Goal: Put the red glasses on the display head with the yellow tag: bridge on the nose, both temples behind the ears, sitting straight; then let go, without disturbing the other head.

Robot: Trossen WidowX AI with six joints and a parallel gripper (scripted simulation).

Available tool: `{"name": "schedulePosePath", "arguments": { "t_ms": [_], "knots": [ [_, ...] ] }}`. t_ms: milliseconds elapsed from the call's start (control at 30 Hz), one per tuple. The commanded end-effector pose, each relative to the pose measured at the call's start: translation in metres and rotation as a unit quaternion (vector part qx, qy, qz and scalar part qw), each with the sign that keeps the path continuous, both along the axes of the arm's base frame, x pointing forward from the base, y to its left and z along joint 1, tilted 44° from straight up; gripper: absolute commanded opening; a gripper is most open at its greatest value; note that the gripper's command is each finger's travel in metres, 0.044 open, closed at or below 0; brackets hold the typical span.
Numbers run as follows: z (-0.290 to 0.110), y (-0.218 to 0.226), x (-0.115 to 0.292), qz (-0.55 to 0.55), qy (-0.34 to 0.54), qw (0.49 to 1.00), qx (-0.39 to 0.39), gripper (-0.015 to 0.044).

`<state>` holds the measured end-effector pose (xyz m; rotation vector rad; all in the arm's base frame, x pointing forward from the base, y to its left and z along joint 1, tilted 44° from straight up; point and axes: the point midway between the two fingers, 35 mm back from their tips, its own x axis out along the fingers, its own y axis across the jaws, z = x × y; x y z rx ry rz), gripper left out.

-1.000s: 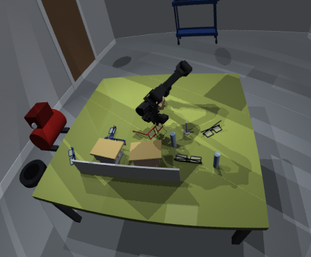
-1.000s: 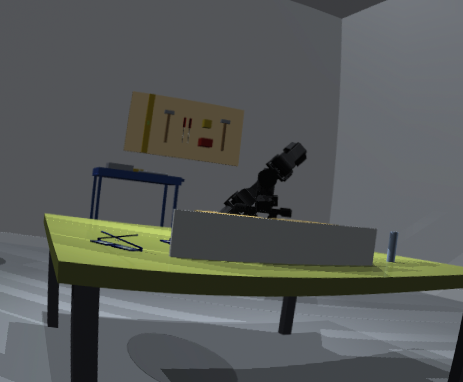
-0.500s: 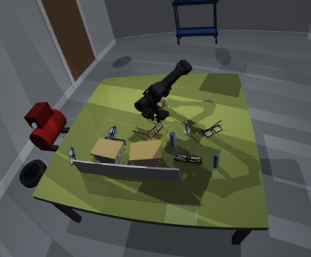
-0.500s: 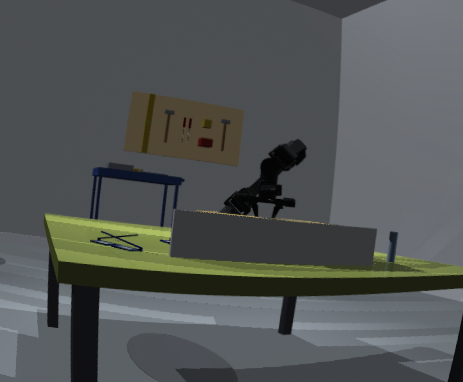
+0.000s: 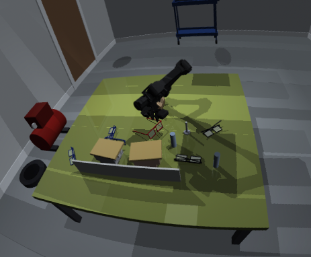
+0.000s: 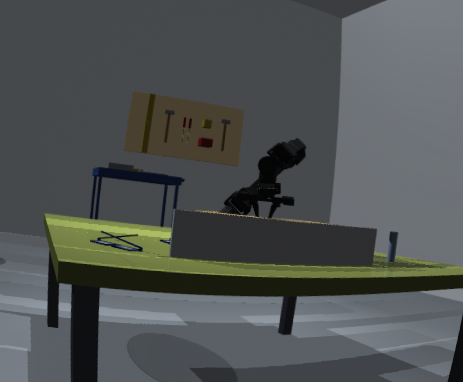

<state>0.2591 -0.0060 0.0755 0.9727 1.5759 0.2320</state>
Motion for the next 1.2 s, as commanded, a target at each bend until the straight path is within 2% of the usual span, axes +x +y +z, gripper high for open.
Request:
{"name": "schedulePosePath", "arguments": {
  "t_ms": [0, 1167],
  "knots": [
    [-0.002, 0.001, 0.0, 0.002, 0.0, 1.0, -0.002, 0.014],
    [-0.043, 0.04, 0.003, 0.002, -0.001, 1.0, -0.001, 0.014]
  ]
}}
